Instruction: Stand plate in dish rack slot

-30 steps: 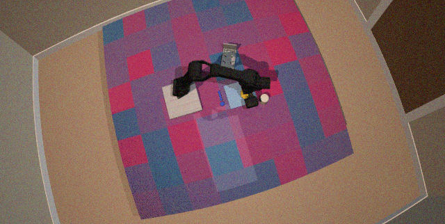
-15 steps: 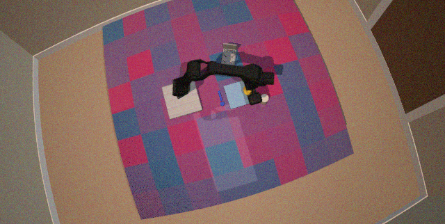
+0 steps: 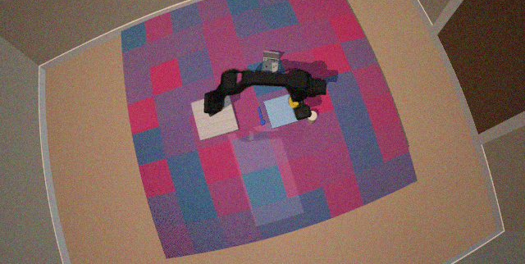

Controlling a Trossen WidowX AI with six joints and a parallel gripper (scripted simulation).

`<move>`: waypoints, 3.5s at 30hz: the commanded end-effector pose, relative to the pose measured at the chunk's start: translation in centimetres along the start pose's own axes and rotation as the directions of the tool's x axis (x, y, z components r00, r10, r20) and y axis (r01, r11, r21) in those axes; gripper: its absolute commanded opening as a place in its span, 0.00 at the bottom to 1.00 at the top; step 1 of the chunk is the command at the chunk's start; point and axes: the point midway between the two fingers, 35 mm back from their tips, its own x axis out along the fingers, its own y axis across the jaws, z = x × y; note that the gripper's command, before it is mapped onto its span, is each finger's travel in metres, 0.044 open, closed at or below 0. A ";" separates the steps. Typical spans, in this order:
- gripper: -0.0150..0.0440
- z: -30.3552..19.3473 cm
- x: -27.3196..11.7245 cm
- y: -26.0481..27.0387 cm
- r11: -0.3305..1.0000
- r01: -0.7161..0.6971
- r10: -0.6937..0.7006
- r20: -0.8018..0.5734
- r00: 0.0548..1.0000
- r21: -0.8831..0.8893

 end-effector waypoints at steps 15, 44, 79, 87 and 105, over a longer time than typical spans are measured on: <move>0.25 -0.2 -4.3 0.9 1.000 0.004 -0.004 0.003 1.000 0.027; 0.25 -6.8 -1.5 14.5 0.935 -0.142 0.145 0.015 0.989 0.325; 0.25 -2.8 7.5 17.2 0.679 -0.609 0.728 0.270 0.630 -0.410; 0.25 -3.2 8.3 17.1 0.585 -0.560 0.804 0.328 0.496 -0.586; 0.25 -5.5 8.9 16.4 0.471 -0.321 0.880 0.416 0.228 -0.822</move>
